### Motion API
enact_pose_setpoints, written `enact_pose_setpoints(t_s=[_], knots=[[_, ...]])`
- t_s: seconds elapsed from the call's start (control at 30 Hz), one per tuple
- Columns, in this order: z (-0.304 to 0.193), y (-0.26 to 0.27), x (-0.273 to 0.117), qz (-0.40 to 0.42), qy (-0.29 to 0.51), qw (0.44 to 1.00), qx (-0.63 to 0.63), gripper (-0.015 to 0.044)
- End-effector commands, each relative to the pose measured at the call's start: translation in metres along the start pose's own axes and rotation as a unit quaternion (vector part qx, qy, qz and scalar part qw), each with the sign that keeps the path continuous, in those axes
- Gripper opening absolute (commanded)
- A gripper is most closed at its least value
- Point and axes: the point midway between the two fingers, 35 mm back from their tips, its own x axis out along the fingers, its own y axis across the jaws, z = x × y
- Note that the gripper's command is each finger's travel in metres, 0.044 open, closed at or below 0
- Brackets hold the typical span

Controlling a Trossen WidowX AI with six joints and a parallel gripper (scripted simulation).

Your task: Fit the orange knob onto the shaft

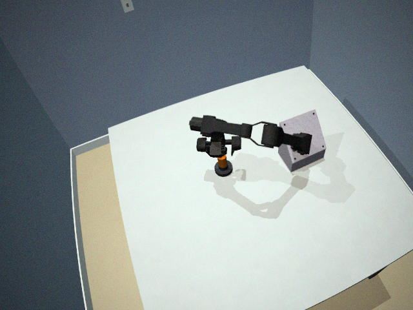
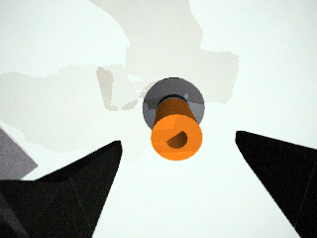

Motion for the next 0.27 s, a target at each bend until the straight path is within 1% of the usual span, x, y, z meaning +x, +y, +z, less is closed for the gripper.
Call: enact_pose_setpoints(t_s=[0.0,0.23], knots=[[0.0004,0.0014,-0.0439,-0.009,0.002,1.000,-0.009,0.0440],[-0.0006,0.0001,-0.0455,-0.009,0.002,1.000,-0.010,0.0440]])
